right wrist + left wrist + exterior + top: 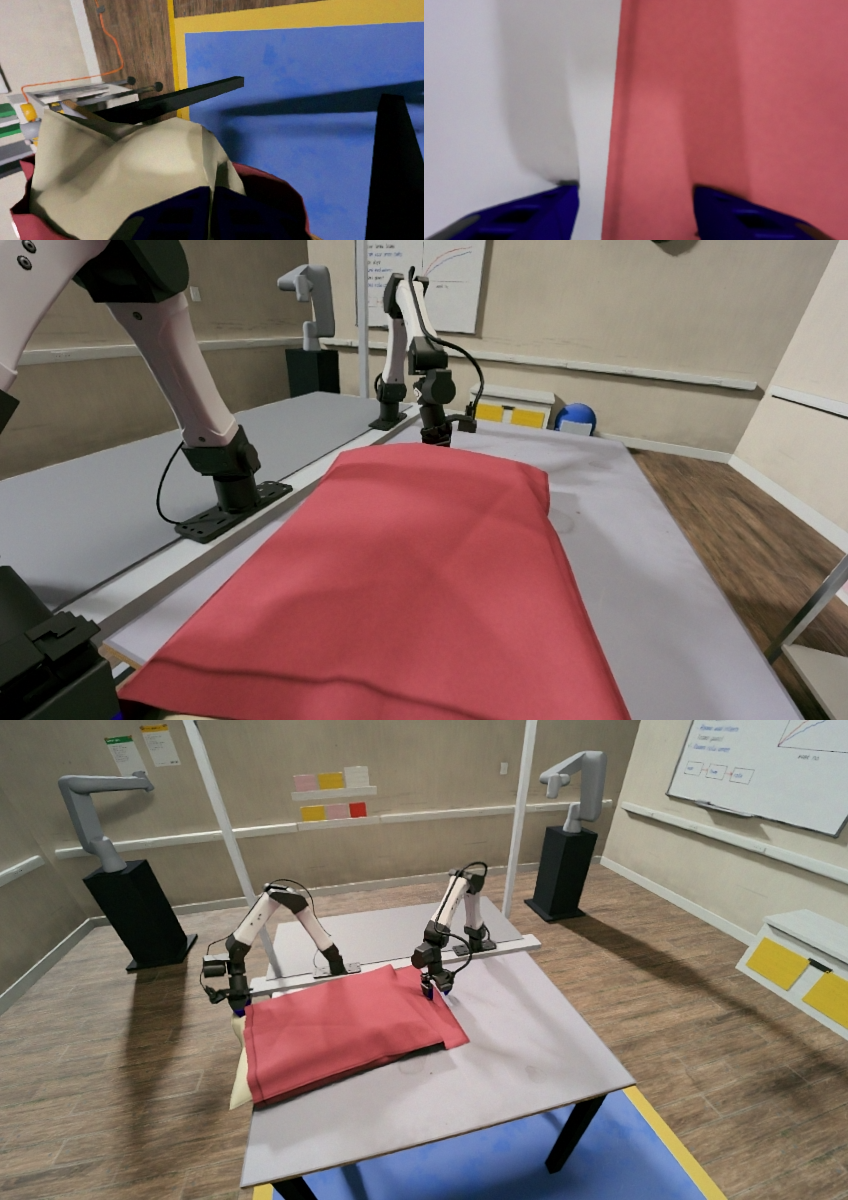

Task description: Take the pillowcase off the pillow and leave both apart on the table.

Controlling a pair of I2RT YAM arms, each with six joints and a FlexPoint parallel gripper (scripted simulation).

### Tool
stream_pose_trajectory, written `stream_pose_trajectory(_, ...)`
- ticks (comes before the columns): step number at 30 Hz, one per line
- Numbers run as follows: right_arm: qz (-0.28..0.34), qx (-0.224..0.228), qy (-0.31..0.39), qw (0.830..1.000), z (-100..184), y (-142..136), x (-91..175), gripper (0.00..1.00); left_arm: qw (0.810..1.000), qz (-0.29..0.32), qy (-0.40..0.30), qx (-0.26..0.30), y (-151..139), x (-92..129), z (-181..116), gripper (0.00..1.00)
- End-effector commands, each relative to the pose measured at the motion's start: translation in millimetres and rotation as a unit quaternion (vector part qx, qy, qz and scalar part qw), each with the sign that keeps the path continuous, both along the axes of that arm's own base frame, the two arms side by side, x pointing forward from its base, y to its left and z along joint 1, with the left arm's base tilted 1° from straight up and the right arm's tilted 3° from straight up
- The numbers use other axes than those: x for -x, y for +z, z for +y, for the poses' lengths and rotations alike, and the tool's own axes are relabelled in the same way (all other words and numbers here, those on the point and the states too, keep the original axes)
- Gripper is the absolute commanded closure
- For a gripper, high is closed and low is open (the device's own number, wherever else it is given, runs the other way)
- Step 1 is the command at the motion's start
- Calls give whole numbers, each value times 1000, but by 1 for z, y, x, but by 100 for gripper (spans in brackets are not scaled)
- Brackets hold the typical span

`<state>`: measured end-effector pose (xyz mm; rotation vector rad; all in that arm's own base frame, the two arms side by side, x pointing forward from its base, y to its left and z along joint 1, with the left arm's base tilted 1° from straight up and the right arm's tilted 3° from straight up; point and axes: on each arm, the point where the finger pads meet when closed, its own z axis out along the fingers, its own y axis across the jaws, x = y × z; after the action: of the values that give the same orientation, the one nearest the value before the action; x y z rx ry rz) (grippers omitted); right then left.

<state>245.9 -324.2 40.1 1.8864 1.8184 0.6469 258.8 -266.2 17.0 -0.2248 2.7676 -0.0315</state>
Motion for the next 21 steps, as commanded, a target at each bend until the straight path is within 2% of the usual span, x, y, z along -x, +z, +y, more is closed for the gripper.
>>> stream_pose_trajectory(1, -15, 27, 11, 999, -6, 8, -10, 100, 1000, -6, 4, 10, 1, -4, -5, 40)
stream_pose_trajectory(13, -15, 27, 11, 999, -6, 8, -10, 100, 1000, 1, 5, 0, -9, -1, 1, 40)
stream_pose_trajectory(16, -15, 27, 11, 999, -6, 8, -10, 100, 1000, -7, -1, 9, 3, -3, -5, 40)
stream_pose_trajectory(17, -15, 27, 11, 999, -6, 8, -10, 100, 1000, 12, -1, -10, -11, 5, 4, 40)
stream_pose_trajectory(21, -15, 27, 11, 999, -6, 8, -10, 100, 1000, 24, -2, -18, -17, 10, 8, 40)
